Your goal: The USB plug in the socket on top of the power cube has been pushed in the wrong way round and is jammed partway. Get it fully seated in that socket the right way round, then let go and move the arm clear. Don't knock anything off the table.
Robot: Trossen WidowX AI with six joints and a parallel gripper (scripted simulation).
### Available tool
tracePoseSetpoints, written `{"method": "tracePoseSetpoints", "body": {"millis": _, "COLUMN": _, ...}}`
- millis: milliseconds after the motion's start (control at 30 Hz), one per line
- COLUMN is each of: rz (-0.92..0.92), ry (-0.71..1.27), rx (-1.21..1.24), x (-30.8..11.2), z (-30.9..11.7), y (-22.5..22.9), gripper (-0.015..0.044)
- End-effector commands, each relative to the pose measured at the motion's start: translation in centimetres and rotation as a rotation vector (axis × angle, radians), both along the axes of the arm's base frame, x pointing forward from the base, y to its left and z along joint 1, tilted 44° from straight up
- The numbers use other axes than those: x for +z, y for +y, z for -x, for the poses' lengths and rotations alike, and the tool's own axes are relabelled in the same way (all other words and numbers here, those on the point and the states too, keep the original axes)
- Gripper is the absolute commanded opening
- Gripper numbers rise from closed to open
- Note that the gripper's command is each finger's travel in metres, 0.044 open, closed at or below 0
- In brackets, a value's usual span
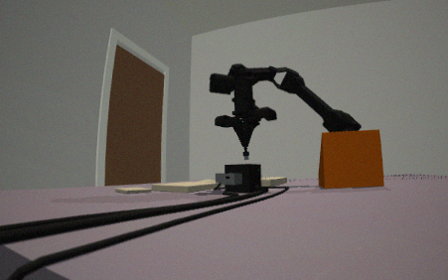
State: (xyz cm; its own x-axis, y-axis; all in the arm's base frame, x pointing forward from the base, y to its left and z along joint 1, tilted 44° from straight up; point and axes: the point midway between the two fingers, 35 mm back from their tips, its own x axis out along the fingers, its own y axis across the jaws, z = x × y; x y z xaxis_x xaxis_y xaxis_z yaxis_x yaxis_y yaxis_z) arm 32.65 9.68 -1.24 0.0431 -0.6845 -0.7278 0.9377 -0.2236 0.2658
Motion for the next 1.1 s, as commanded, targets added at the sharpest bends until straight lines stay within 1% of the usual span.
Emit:
{"method": "tracePoseSetpoints", "body": {"millis": 0, "rz": -0.005, "ry": -0.006, "rx": -0.005, "x": 0.27, "z": -0.04, "y": 0.35, "gripper": 0.0000}}
{"method": "tracePoseSetpoints", "body": {"millis": 467, "rz": -0.001, "ry": 0.016, "rx": 0.018, "x": 0.59, "z": 0.01, "y": 0.60, "gripper": 0.0000}}
{"method": "tracePoseSetpoints", "body": {"millis": 1067, "rz": 0.020, "ry": 0.331, "rx": 0.353, "x": 0.52, "z": 0.02, "y": 0.51, "gripper": 0.0000}}
